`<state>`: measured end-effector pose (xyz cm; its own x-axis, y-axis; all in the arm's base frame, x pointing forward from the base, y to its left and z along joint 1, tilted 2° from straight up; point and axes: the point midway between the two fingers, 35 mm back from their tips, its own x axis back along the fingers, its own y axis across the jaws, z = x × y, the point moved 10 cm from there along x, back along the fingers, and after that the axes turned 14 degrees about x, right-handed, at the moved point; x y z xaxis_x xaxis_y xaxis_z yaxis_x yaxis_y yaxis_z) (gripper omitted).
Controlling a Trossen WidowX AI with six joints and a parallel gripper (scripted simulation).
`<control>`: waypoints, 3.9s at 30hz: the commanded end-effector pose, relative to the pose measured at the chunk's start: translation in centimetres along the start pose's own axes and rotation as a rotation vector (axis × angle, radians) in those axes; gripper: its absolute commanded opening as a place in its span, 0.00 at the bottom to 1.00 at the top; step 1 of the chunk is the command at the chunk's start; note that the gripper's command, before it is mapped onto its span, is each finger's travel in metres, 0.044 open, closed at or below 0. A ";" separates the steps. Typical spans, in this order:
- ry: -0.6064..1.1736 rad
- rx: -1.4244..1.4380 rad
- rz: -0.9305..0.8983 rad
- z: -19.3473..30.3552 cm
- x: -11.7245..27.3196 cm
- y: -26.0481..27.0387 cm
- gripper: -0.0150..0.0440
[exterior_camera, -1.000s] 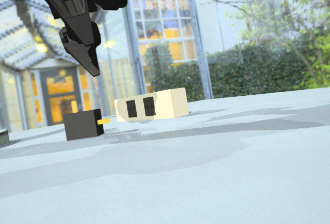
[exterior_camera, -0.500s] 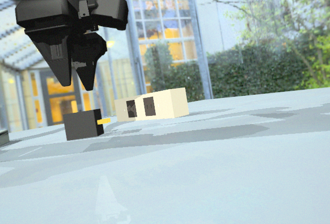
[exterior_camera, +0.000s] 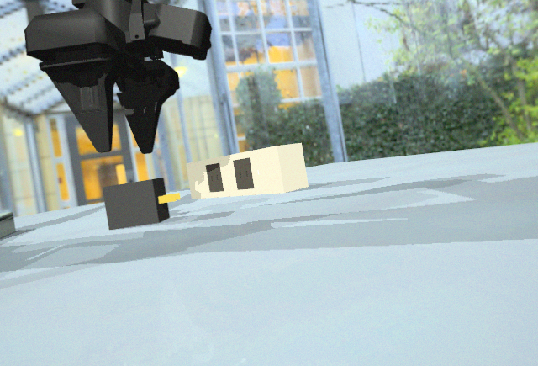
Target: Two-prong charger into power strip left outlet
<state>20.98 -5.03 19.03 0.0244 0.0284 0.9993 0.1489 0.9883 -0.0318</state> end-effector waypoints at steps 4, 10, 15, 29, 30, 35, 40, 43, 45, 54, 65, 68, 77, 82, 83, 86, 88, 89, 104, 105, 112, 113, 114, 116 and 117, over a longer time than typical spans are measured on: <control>0.016 -0.004 -0.006 0.0 -1.2 0.1 1.00; 0.016 -0.004 -0.006 -0.1 -1.9 0.1 1.00; 0.016 -0.004 -0.006 -0.2 -2.8 0.0 1.00; 0.016 -0.004 -0.006 -0.3 -5.0 0.0 1.00; 0.016 -0.004 -0.006 -0.3 -5.2 0.0 1.00; 0.016 -0.004 -0.006 -0.3 -6.0 0.1 1.00; 0.016 -0.004 -0.006 -0.3 -6.1 0.1 1.00; 0.005 -0.007 -0.001 -0.4 -5.7 0.0 0.96; 0.005 -0.007 -0.001 -0.4 -5.7 0.0 0.87; 0.005 -0.007 -0.001 -0.4 -5.7 0.0 0.47; 0.007 -0.006 -0.002 -0.4 -5.1 0.0 0.25; 0.009 -0.006 -0.003 -0.4 -4.0 0.0 0.25; 0.016 -0.004 -0.006 0.4 -0.3 0.1 0.25; 0.016 0.002 -0.006 0.5 -0.3 0.1 0.25; 0.016 0.008 -0.006 0.4 -0.3 0.2 0.25; 0.016 0.036 -0.005 0.3 -0.5 0.6 0.25; 0.016 0.059 -0.004 0.2 -0.6 0.9 0.25; 0.016 0.071 -0.003 0.1 -0.7 1.0 0.25; 0.015 0.246 0.005 -0.5 -1.6 3.5 0.25; 0.015 0.258 0.006 -0.5 -1.7 3.6 0.25; 0.015 0.340 0.010 -0.7 -2.2 4.8 0.25; 0.015 0.351 0.010 -0.7 -2.2 5.0 0.25; 0.015 0.363 0.011 -0.7 -2.3 5.2 0.25; 0.014 0.387 0.012 -0.7 -2.4 5.5 0.25; 0.014 0.398 0.012 -0.7 -2.5 5.7 0.25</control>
<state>22.33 -0.18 16.83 0.0290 0.0346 0.9990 -0.2023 0.9789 -0.0280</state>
